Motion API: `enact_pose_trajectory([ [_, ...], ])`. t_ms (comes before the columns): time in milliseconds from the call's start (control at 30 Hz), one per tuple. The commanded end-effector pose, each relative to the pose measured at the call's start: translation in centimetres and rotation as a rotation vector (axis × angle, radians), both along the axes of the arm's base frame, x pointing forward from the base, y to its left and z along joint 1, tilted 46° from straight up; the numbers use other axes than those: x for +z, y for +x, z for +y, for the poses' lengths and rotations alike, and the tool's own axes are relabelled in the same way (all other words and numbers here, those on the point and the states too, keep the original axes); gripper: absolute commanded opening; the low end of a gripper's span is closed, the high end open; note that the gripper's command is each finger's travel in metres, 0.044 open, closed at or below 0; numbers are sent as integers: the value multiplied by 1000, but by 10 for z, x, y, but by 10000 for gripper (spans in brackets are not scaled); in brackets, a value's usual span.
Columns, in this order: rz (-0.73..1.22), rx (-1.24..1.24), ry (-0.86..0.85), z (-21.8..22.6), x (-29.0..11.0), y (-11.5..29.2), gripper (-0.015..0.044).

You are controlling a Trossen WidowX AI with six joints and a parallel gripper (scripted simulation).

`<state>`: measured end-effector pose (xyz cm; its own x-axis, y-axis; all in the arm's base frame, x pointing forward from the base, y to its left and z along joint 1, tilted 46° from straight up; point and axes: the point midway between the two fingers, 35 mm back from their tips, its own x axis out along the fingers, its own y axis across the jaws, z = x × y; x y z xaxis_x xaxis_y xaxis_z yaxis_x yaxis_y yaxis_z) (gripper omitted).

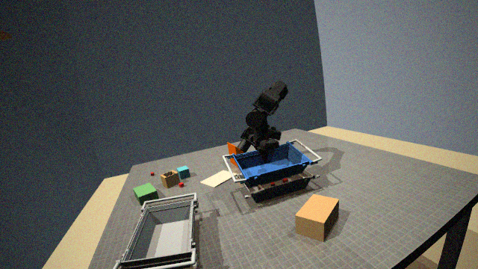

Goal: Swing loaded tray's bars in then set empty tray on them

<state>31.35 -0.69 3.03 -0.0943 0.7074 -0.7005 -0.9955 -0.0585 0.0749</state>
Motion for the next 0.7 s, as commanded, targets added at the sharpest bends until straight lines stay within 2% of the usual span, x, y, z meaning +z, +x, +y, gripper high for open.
enact_pose_trajectory([
  [0, 3, 3, 0, 2, -1, -1, 0],
  [667, 17, 20, 2, 13, -4, -8, 0],
])
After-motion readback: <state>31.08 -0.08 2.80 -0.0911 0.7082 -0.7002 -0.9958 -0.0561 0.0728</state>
